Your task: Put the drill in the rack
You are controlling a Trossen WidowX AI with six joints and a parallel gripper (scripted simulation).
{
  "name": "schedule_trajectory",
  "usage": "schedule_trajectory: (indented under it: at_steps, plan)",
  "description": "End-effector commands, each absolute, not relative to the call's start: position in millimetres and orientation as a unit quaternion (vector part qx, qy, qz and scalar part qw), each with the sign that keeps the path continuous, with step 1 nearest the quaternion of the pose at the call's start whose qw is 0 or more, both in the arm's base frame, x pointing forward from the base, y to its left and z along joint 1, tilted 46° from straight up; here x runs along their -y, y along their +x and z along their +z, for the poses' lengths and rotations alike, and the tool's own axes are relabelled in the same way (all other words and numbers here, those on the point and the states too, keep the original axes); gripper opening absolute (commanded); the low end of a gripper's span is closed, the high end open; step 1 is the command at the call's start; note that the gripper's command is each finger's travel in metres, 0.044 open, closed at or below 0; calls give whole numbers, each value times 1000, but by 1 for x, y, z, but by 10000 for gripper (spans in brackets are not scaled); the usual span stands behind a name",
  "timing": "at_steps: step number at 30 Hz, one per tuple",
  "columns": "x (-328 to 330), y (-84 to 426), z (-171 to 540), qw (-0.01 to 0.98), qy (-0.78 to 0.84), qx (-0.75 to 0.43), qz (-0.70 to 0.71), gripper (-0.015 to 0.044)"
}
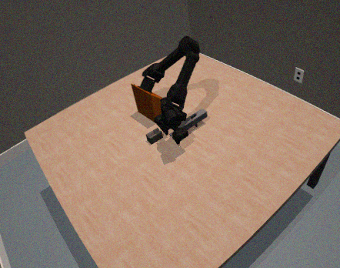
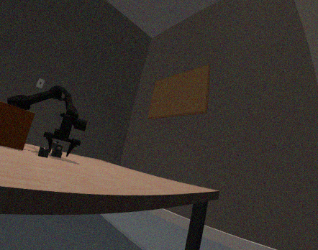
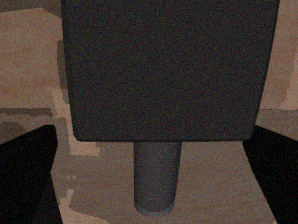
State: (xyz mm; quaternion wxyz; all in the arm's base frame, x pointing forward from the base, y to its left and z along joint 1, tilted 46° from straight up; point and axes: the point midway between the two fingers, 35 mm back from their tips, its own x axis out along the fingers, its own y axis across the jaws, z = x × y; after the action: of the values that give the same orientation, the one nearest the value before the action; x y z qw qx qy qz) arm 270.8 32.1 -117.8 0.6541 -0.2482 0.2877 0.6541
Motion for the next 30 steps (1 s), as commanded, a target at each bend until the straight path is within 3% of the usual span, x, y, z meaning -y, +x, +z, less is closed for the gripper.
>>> schedule_trajectory:
  at_steps: [1, 13, 20, 30]
  plan:
    - [-32, 271, -118, 654, -249, -287, 654, 361]
    - [-32, 271, -118, 654, -249, -287, 654, 46]
    - [-32, 271, -118, 654, -249, -287, 654, 0]
    - [-25, 270, -125, 654, -245, -288, 655, 0]
